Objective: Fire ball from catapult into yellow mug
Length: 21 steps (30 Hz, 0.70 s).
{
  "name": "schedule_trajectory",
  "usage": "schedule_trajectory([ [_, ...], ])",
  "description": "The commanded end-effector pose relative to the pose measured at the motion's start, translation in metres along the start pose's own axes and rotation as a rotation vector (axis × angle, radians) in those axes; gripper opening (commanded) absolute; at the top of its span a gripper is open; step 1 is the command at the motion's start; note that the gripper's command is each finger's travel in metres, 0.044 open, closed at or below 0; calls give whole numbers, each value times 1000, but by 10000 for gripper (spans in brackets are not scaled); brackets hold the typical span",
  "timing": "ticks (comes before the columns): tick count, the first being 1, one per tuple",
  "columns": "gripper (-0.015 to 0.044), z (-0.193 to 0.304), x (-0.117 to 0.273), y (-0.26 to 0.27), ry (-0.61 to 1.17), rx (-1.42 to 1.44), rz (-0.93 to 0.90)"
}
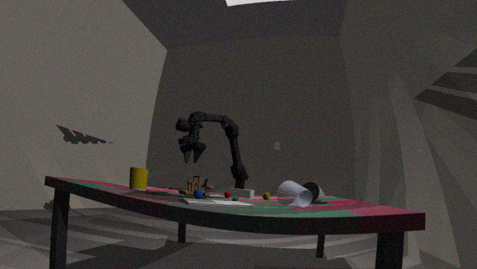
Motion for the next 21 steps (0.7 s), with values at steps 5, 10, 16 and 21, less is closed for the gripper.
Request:
schedule_trajectory([
  [5,300,27,-20,39,12,133,-6],
  [10,300,65,-42,76,14,281,-10],
  [16,300,117,-75,111,16,460,-16],
  [21,300,159,-99,126,19,581,-20],
])
Point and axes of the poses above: the point midway between the two fingers, 35 mm back from their tips, its own x axis back along the fingers, its own y axis across the jaws, z = x × y, the point moved 1 cm from there along x, back along the fingers, and after that the axes turned 10 degrees about x, right-handed, at the moved point
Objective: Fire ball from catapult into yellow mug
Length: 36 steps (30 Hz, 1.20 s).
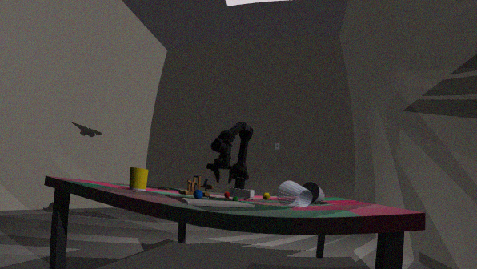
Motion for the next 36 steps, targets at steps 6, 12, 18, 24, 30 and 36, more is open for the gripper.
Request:
schedule_trajectory([
  [6,300,21,-15,19,-6,74,-2],
  [12,300,21,-30,19,-6,74,-2],
  [18,300,21,-37,19,-6,74,-2],
  [24,300,20,-47,19,-6,74,-2],
  [30,300,21,-56,19,-6,74,-2],
  [36,300,21,-66,20,-5,74,-2],
])
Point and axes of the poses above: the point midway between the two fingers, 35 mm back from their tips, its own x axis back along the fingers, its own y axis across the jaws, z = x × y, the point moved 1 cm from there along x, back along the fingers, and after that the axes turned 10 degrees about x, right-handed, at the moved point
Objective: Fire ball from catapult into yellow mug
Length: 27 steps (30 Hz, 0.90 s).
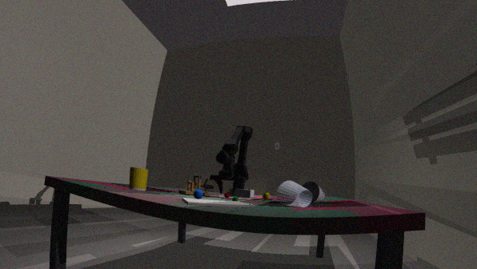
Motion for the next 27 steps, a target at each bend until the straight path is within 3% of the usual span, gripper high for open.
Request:
schedule_trajectory([
  [1,300,2,-8,1,6,-5,-6],
  [4,300,2,-10,1,6,-5,-6],
  [10,142,2,-10,1,6,-5,-6],
  [17,96,2,-10,1,6,-5,-6],
  [21,0,0,-2,0,6,-5,-6],
  [27,0,-5,31,-4,5,-5,-5],
])
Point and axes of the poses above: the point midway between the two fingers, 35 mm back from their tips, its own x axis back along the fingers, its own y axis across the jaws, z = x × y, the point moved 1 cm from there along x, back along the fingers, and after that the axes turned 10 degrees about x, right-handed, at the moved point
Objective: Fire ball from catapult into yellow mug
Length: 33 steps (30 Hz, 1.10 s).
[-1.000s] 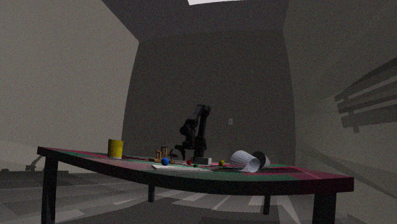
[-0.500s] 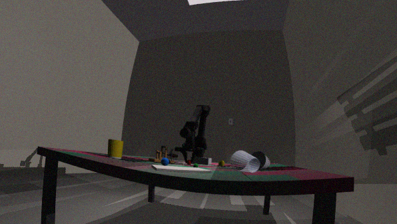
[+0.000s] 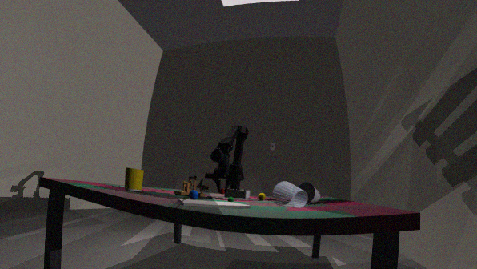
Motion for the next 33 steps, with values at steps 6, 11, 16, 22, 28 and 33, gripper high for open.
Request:
schedule_trajectory([
  [6,0,-3,53,-4,-16,5,5],
  [11,0,2,83,-4,-16,5,5],
  [16,0,8,103,-3,-15,4,5],
  [22,0,7,102,-11,11,-44,-4],
  [28,0,6,96,-32,75,-163,-28],
  [33,0,7,90,-50,128,-262,-51],
])
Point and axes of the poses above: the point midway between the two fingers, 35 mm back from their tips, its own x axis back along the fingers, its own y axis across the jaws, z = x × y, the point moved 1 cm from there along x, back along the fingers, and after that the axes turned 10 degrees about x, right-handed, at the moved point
